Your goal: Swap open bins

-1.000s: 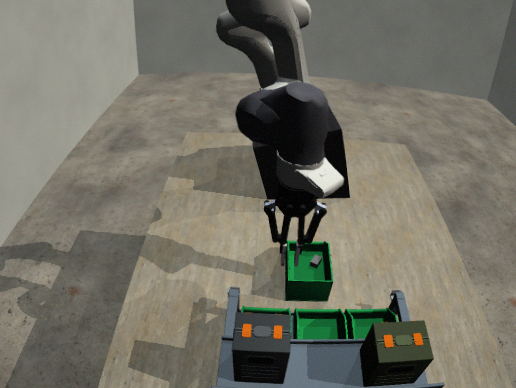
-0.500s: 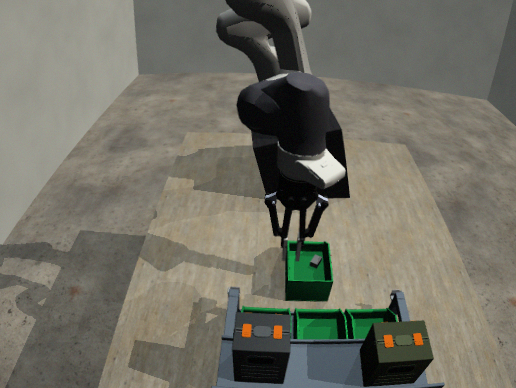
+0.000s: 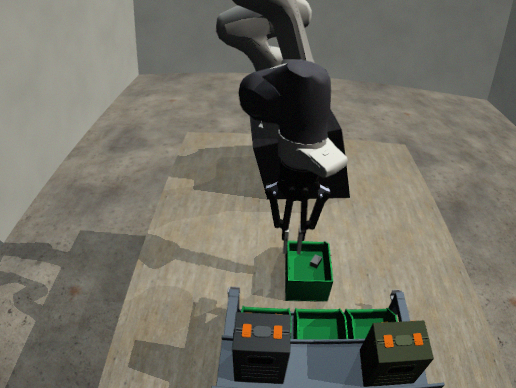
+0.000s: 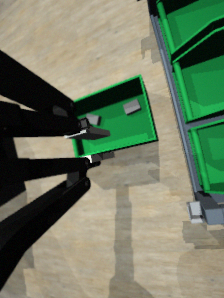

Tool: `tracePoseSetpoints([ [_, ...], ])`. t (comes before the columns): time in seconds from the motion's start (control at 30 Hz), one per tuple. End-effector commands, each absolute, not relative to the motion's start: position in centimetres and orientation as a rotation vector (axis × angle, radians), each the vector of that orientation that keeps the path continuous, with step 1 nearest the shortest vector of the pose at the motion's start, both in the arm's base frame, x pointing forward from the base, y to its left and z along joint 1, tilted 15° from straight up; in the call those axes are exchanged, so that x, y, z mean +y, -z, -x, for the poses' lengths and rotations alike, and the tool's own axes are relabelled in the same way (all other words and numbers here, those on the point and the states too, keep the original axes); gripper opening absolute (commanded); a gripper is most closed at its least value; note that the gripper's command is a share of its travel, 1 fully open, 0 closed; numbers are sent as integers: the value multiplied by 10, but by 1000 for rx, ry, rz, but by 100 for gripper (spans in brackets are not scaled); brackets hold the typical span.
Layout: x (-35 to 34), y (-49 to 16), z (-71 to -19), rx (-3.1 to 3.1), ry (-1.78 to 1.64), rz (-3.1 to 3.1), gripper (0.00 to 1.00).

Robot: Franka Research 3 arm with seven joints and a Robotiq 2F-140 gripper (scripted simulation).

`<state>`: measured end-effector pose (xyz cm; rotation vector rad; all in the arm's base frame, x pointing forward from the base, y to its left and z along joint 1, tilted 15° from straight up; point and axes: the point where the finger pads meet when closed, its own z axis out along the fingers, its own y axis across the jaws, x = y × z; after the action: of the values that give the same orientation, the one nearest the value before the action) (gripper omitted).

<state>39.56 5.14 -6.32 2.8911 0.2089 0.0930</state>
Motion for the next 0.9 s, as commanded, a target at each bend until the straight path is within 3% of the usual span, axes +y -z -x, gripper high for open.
tracePoseSetpoints([
  [0.0, 49, 57, -392, 232, -71, -2881, 15],
  [0.87, 57, 25, -390, 232, -71, -2881, 15],
])
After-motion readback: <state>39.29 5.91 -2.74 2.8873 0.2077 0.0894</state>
